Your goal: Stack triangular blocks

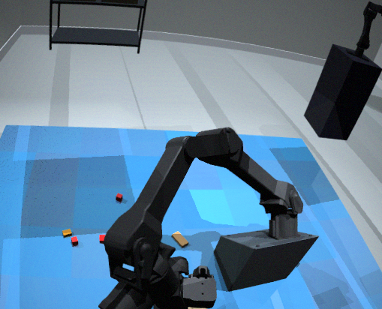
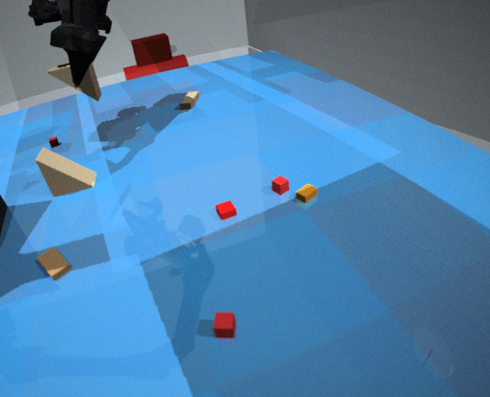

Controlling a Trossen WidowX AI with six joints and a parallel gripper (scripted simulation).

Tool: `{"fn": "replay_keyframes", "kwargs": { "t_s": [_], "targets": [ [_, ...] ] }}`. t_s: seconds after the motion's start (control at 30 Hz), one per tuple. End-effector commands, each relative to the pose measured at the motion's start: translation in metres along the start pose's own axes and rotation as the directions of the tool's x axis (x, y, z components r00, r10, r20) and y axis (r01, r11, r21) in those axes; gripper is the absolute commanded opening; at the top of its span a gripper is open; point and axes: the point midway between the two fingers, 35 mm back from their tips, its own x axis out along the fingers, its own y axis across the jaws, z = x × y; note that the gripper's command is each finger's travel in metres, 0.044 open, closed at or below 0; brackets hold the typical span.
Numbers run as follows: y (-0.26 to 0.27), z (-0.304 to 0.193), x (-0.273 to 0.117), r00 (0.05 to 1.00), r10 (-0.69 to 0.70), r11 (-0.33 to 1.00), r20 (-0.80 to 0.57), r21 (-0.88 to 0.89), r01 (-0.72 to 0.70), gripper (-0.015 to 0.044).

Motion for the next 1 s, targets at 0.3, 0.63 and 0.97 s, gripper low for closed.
{"fn": "replay_keyframes", "kwargs": {
  "t_s": [0.3, 0.63, 0.97],
  "targets": [
    [0.057, -0.013, -0.026, 1.000, 0.004, 1.000, -0.002, 0.000, -0.004, 0.0000],
    [0.103, -0.017, -0.040, 1.000, 0.009, 1.000, -0.001, 0.001, -0.009, 0.0000],
    [0.114, -0.020, -0.027, 1.000, 0.011, 1.000, 0.000, 0.001, -0.011, 0.0000]
  ]
}}
